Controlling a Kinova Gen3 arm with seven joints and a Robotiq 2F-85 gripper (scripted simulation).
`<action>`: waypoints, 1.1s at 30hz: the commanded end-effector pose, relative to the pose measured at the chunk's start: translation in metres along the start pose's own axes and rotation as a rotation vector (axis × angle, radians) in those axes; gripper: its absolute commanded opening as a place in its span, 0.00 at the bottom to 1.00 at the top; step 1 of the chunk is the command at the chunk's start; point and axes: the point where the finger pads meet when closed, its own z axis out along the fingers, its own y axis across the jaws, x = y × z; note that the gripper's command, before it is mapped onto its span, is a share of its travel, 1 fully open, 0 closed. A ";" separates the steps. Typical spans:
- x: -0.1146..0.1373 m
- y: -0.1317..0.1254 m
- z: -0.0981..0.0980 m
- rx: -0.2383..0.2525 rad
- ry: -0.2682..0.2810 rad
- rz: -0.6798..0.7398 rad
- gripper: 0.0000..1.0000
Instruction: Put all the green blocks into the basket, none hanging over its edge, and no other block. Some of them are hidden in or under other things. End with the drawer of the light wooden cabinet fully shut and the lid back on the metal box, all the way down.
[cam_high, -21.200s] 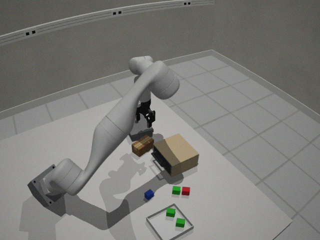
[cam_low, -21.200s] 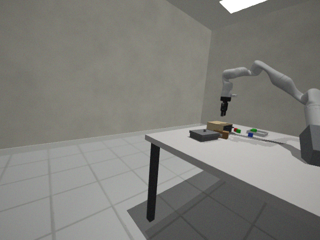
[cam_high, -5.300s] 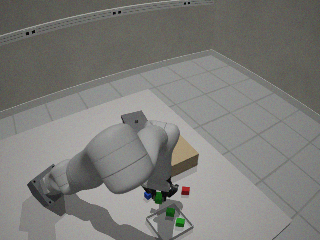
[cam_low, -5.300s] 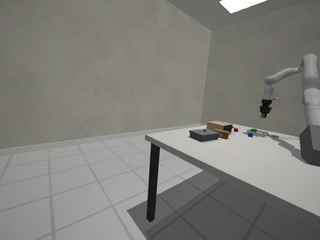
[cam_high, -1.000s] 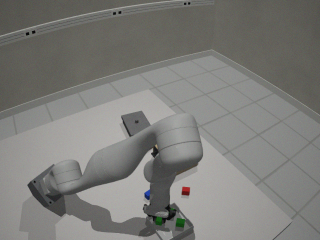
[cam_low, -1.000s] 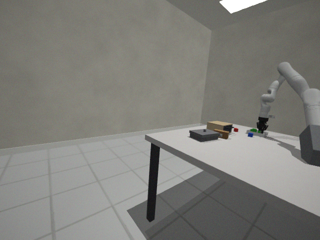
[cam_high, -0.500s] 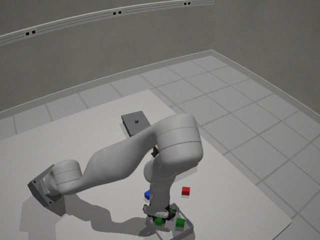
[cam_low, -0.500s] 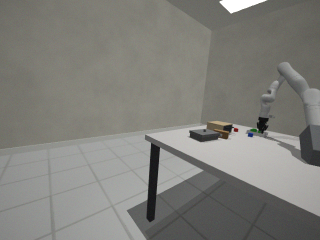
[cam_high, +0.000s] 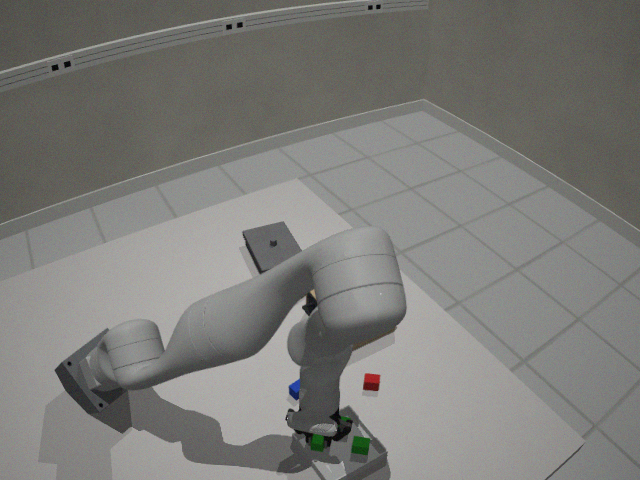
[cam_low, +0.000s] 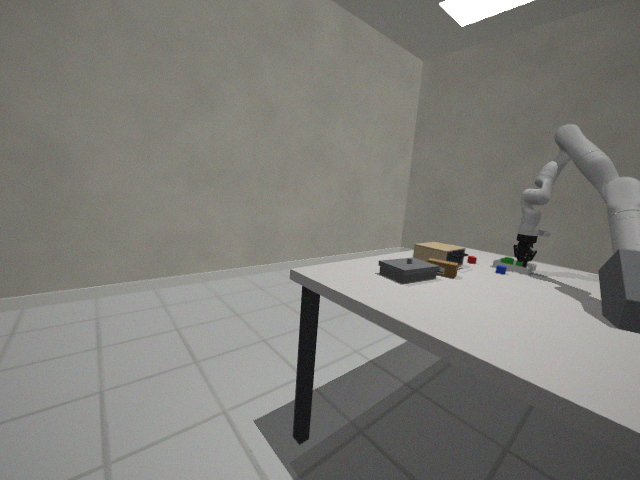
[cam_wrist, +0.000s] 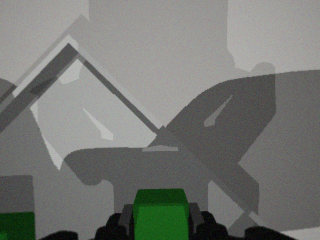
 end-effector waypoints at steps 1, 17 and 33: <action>-0.002 -0.002 0.001 0.003 -0.006 0.000 0.10; -0.002 -0.002 0.001 0.003 -0.006 0.000 0.57; -0.002 -0.002 0.001 0.003 -0.006 0.000 0.57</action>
